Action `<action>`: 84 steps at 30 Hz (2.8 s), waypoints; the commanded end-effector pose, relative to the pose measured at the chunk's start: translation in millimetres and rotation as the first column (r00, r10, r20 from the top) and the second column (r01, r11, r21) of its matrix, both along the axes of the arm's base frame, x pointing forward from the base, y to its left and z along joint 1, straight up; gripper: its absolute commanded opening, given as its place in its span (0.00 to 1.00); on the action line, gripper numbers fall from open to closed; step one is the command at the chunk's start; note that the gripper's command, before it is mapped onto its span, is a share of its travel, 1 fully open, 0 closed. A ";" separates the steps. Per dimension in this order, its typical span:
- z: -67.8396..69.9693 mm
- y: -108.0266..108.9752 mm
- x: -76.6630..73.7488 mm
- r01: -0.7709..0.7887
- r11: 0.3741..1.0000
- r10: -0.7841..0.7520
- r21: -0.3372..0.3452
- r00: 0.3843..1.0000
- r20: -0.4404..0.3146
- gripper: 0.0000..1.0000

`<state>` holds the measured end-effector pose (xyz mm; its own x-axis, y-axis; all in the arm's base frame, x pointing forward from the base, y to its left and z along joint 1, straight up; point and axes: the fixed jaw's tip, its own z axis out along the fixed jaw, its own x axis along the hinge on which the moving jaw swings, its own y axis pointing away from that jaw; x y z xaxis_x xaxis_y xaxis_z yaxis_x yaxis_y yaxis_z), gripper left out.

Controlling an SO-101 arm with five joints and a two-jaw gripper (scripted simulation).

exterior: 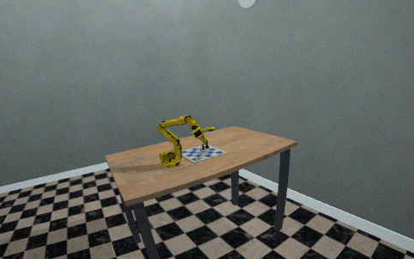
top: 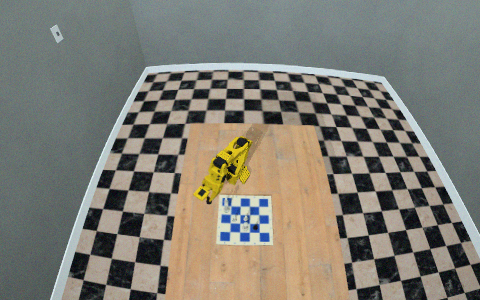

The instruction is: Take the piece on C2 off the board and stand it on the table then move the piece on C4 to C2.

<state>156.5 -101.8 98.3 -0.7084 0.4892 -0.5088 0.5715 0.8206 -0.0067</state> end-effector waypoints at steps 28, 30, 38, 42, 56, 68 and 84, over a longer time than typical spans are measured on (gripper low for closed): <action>-38.7 -2.8 1.9 0.002 1.000 -0.002 -0.007 1.000 0.007 0.00; -43.2 -2.8 1.8 0.002 1.000 -0.002 -0.007 1.000 0.007 0.00; -54.9 -2.9 2.0 0.002 1.000 -0.002 -0.007 1.000 0.007 0.00; -60.5 -3.0 2.2 0.002 1.000 -0.002 -0.007 1.000 0.007 0.00; -65.7 -3.0 2.1 0.002 1.000 -0.002 -0.007 1.000 0.007 0.00; -73.3 2.6 -3.8 -0.004 1.000 0.004 -0.007 1.000 0.006 0.00; -68.7 2.1 -1.1 -0.010 1.000 0.010 -0.007 1.000 0.006 0.00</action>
<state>152.9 -99.3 25.6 -0.7113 0.4911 -0.5029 0.5714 0.8207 -0.0067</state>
